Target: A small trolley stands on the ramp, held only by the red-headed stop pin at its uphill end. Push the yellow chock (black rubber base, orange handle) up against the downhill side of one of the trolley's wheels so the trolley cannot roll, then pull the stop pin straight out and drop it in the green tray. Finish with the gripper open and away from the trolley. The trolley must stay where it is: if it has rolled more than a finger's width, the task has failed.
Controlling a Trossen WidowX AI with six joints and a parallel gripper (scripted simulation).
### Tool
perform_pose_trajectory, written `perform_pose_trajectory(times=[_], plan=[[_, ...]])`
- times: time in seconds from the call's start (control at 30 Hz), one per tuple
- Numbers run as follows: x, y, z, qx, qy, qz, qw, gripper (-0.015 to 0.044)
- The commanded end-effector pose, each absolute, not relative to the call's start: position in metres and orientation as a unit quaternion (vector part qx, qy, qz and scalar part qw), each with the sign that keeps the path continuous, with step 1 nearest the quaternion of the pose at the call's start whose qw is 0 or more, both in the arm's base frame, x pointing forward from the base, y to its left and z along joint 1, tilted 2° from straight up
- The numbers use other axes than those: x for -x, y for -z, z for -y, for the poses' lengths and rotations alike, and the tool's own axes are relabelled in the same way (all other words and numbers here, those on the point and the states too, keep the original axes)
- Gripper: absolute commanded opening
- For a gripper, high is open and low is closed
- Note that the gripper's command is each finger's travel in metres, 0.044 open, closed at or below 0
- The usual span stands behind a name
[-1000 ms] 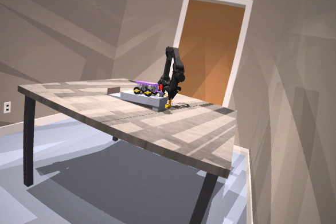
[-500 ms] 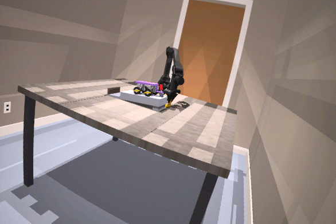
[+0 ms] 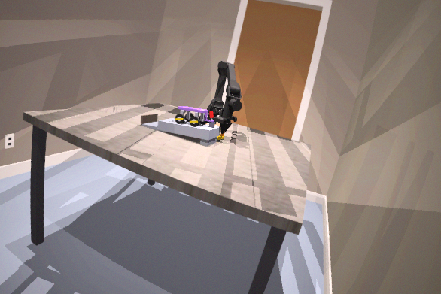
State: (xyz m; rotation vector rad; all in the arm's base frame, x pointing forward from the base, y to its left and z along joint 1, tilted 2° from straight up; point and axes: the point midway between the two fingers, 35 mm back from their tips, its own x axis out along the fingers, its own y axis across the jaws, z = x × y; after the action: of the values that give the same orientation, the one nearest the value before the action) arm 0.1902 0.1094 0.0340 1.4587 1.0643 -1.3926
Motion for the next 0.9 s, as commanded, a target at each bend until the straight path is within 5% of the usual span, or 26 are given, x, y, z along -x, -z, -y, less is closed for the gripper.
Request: perform_pose_trajectory(times=[0.0, 0.87], plan=[[-0.191, -0.049, -0.11, -0.588, 0.549, -0.424, 0.416, 0.0], [-0.187, -0.133, -0.104, -0.588, 0.55, -0.424, 0.415, 0.0]])
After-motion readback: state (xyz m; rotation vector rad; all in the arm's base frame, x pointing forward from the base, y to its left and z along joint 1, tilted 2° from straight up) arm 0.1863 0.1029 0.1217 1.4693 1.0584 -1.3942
